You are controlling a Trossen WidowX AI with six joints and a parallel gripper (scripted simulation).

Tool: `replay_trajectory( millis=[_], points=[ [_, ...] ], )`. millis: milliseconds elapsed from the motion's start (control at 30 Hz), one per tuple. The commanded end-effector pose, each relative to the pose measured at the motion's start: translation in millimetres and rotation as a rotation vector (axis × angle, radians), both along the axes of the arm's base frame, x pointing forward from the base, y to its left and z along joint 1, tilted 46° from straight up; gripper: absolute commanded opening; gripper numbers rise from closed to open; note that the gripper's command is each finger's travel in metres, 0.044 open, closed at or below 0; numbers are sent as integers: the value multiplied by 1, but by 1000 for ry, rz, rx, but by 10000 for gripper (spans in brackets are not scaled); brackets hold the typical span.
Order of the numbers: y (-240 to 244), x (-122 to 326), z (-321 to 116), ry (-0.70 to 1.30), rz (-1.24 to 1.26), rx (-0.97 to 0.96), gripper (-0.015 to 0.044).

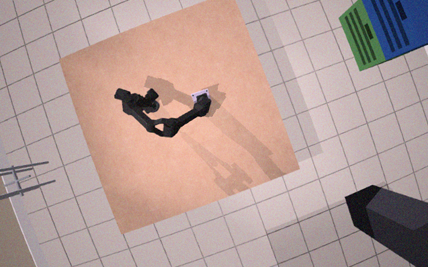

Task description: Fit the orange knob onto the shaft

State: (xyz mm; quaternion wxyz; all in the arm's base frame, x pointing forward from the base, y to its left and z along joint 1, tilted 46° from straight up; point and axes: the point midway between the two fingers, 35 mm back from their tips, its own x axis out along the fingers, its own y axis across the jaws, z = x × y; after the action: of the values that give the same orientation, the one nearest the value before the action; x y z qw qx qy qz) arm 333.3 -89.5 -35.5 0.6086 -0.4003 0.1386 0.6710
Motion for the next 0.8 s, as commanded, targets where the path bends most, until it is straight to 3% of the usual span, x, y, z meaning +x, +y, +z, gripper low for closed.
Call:
replay_trajectory(
  millis=[0,767],
  points=[
    [0,-1,-1,-6,1,0,0],
    [-2,-7,4,-67,63,-5,0]
  ],
)
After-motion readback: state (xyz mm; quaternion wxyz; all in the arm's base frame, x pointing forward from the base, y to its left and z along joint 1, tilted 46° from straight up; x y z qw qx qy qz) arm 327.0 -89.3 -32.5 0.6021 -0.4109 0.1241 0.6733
